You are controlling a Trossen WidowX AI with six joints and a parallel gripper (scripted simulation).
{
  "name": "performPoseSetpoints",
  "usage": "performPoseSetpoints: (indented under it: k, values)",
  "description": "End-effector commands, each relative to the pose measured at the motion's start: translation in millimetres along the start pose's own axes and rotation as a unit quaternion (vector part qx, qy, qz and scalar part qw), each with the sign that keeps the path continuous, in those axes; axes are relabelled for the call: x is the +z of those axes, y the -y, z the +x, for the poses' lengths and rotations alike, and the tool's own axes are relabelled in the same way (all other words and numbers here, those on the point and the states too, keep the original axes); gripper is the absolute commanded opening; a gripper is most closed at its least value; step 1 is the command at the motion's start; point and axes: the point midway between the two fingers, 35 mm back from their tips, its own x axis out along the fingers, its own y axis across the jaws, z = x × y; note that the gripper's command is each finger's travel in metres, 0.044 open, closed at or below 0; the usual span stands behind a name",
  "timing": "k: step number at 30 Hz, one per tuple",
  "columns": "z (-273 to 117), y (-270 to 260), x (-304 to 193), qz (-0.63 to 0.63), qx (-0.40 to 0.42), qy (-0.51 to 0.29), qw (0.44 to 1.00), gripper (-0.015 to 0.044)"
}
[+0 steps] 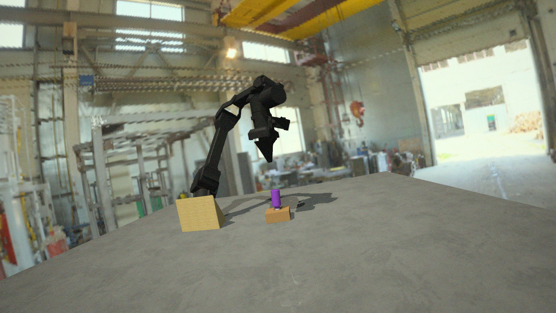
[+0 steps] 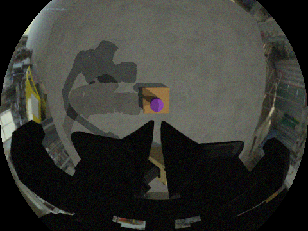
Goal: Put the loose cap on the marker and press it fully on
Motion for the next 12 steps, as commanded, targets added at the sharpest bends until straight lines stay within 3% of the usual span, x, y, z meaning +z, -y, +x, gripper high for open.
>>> performPoseSetpoints:
  k: [1,12]
  values:
    - [-4.1,0.8,-0.2,-0.002,-0.003,-0.001,1.000,0.0131]
    - [-4.1,0.8,-0.2,-0.002,-0.003,-0.001,1.000,0.0420]
